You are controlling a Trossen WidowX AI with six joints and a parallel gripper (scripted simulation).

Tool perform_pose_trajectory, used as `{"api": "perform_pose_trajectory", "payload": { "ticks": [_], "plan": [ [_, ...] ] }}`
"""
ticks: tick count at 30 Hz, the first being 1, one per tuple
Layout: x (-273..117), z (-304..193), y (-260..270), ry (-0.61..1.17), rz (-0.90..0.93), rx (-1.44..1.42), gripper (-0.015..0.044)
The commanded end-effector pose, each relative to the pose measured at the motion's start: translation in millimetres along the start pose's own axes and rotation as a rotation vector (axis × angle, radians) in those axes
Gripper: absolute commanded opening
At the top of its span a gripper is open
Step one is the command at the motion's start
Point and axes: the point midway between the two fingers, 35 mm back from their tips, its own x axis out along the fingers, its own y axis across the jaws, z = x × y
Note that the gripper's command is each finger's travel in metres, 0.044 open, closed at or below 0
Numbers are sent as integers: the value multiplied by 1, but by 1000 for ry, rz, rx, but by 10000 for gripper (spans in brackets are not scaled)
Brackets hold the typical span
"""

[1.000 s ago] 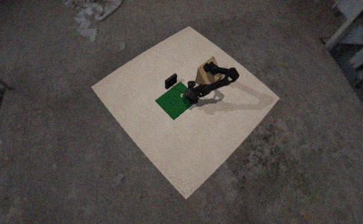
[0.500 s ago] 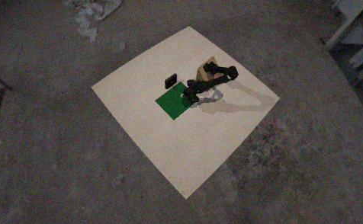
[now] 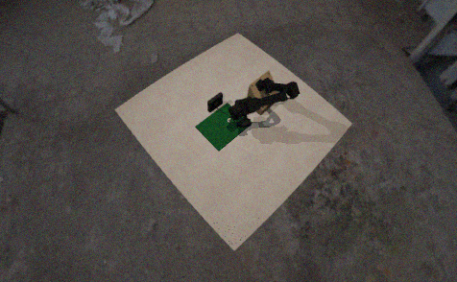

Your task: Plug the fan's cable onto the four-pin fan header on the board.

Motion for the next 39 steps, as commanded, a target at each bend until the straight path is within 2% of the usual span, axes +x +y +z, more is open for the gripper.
{"api": "perform_pose_trajectory", "payload": {
  "ticks": [1,6,13,16,23,39],
  "plan": [
    [-1,0,-1,0,-5,13,440],
    [-44,9,-19,9,30,241,440],
    [-46,9,-19,10,32,251,440],
    [-30,12,-19,7,29,251,440],
    [52,8,-16,11,34,251,440],
    [63,8,-15,11,34,251,440]
  ]
}}
